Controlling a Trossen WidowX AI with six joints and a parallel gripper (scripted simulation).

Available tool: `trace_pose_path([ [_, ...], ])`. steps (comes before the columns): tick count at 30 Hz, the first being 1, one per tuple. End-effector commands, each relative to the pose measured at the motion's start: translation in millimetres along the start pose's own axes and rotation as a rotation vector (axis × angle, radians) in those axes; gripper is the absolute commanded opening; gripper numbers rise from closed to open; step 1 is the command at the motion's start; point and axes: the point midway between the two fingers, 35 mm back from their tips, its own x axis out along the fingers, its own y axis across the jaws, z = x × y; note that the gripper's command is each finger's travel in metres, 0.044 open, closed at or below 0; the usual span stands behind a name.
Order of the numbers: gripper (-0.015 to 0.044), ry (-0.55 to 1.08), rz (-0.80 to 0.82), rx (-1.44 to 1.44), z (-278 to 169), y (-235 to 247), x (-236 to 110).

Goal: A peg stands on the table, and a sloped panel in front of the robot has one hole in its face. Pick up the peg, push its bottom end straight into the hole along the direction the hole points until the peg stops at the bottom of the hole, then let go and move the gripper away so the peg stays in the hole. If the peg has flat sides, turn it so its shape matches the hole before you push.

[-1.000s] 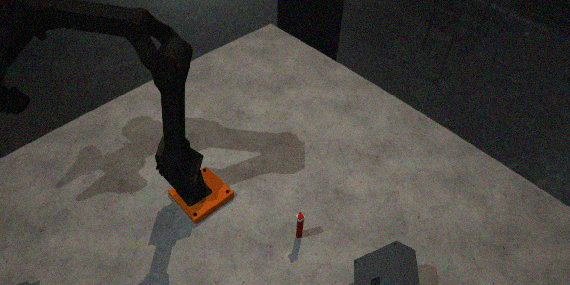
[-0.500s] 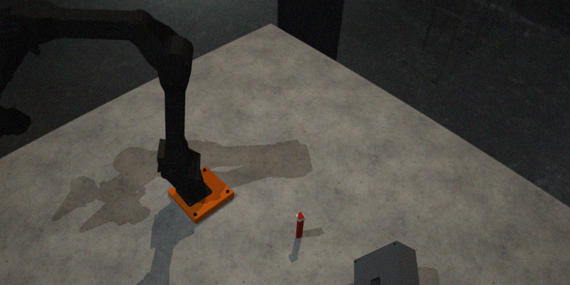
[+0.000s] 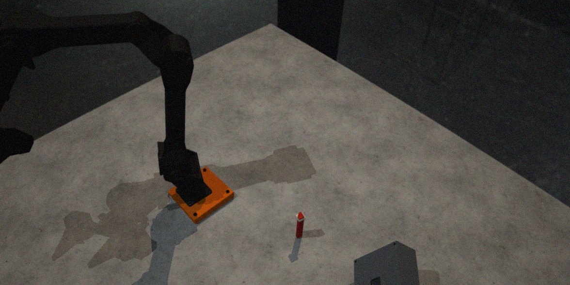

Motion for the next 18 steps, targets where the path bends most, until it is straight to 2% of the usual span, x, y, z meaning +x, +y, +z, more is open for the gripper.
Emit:
trace_pose_path([
  [1,0.044,-0.009,0.044,0.025,8.8,12.0,9.6],
  [18,0.044,-0.034,0.203,0.077,44.8,64.4,37.5],
])
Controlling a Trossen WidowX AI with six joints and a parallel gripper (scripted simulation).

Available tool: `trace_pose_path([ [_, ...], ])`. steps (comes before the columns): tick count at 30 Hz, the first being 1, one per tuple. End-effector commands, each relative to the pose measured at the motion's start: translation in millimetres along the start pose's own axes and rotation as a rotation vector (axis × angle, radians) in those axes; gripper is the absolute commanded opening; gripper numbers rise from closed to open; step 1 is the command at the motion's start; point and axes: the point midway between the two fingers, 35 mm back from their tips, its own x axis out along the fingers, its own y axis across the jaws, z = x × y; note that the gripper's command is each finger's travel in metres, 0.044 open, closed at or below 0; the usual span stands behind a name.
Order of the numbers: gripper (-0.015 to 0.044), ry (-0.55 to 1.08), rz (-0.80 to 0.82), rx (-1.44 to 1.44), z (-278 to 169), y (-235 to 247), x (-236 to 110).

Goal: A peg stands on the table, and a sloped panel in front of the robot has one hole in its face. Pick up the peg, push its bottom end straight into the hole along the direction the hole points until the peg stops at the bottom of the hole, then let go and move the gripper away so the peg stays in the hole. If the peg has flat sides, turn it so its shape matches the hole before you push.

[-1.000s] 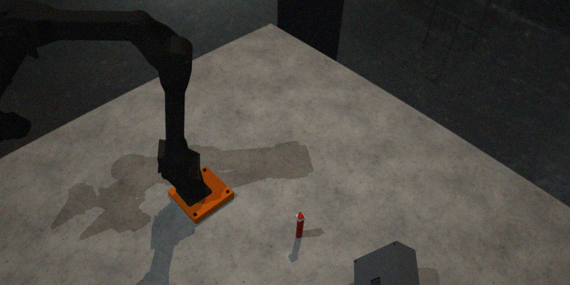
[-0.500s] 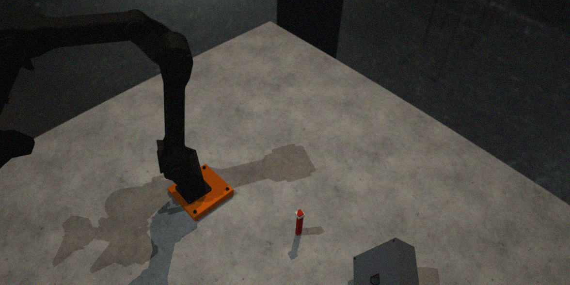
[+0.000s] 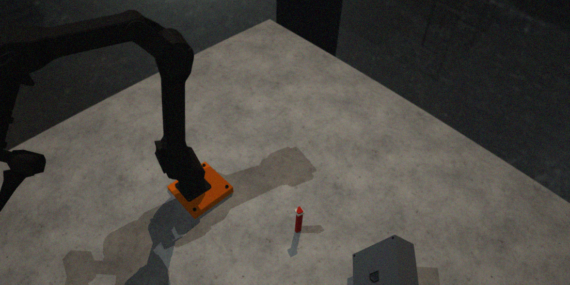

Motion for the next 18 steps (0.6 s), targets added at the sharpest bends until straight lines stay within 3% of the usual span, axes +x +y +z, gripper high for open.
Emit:
trace_pose_path([
  [1,0.044,0.003,0.04,0.018,6.1,14.4,8.8],
  [18,0.044,0.021,0.211,0.071,31.7,71.5,41.0],
])
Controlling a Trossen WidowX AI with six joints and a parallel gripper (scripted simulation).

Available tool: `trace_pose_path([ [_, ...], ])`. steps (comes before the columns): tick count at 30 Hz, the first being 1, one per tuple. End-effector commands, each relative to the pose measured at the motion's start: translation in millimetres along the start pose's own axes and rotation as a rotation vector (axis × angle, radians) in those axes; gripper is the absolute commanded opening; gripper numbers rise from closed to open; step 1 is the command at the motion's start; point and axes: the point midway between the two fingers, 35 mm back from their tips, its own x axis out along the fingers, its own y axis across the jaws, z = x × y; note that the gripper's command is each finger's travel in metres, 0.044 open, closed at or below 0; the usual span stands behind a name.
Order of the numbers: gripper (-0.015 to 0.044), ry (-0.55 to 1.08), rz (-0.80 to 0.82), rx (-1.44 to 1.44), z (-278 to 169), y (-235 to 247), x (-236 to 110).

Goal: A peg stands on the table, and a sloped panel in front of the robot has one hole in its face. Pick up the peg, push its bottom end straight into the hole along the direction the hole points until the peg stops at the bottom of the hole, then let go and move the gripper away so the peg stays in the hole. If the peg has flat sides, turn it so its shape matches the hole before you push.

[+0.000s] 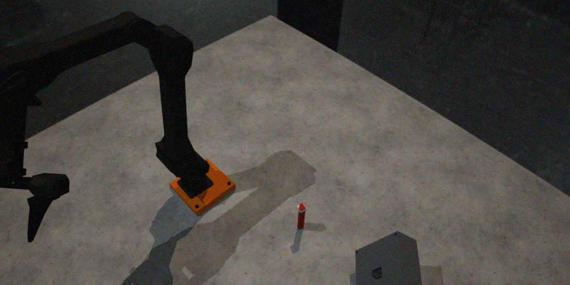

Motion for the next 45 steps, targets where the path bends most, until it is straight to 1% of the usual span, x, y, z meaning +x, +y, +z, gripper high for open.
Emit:
trace_pose_path([
  [1,0.044,0.014,0.044,0.019,3.5,14.8,10.6],
  [13,0.044,0.046,0.152,0.047,17.0,56.6,32.3],
  [23,0.044,0.061,0.221,0.039,29.3,93.0,41.0],
  [45,0.044,0.18,0.378,0.062,36.2,177.5,60.2],
])
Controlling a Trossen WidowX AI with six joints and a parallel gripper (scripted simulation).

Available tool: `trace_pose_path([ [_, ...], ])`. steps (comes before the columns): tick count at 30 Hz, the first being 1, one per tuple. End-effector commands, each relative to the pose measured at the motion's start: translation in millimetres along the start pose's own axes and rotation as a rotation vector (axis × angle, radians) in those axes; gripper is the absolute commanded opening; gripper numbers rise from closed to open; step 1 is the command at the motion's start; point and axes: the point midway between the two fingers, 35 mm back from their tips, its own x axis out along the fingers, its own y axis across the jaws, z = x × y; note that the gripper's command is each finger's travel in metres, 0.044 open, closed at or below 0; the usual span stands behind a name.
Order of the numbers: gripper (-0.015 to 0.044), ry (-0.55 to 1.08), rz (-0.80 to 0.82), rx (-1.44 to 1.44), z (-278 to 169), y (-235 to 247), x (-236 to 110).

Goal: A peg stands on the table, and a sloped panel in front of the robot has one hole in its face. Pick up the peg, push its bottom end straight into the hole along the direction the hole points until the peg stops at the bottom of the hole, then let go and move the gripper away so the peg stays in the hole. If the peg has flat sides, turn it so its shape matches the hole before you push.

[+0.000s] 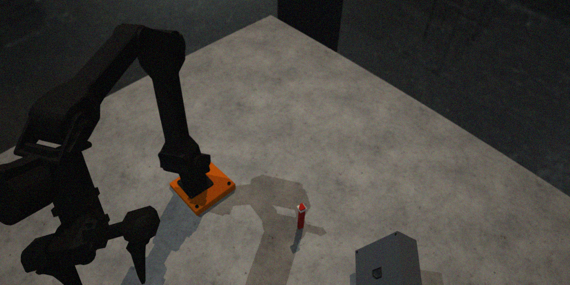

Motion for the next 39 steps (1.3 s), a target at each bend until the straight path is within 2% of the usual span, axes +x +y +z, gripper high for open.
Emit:
trace_pose_path([
  [1,0.044,0.031,0.024,0.008,-1.0,14.7,8.7],
  [39,0.044,0.294,0.161,-0.005,-27.7,148.7,56.4],
])
